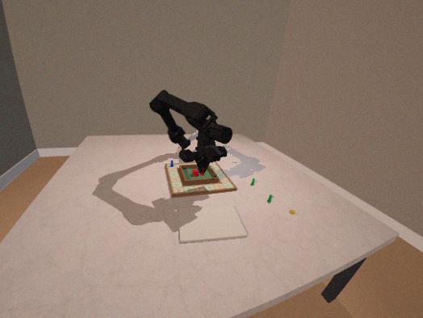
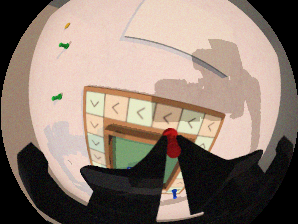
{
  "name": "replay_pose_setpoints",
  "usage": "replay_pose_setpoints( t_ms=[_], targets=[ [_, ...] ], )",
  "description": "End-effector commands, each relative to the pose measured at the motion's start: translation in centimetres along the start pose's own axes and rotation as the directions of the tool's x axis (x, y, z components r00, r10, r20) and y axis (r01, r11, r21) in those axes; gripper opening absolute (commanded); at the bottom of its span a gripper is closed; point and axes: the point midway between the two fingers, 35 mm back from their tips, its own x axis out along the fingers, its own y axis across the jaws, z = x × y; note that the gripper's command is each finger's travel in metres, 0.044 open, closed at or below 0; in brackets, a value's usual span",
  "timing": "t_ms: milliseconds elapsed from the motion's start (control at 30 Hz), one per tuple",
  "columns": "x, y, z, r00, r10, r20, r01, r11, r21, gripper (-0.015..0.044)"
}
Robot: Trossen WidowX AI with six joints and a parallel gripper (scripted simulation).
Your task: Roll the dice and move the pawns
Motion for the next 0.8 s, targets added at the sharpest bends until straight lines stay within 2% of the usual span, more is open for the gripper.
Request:
replay_pose_setpoints(
  t_ms=[0,233,333,767],
  targets=[
    [-1.8,0.1,0.0,1.000,0.005,-0.002,-0.005,1.000,0.005,0.0000],
    [-5.3,0.1,-0.5,1.000,0.002,-0.004,-0.002,1.000,0.004,0.0000],
    [-5.6,0.2,-0.6,1.000,0.002,-0.004,-0.002,1.000,0.005,0.0000],
    [1.2,3.7,0.3,1.000,0.001,-0.002,-0.001,1.000,0.006,0.0000]
  ],
)
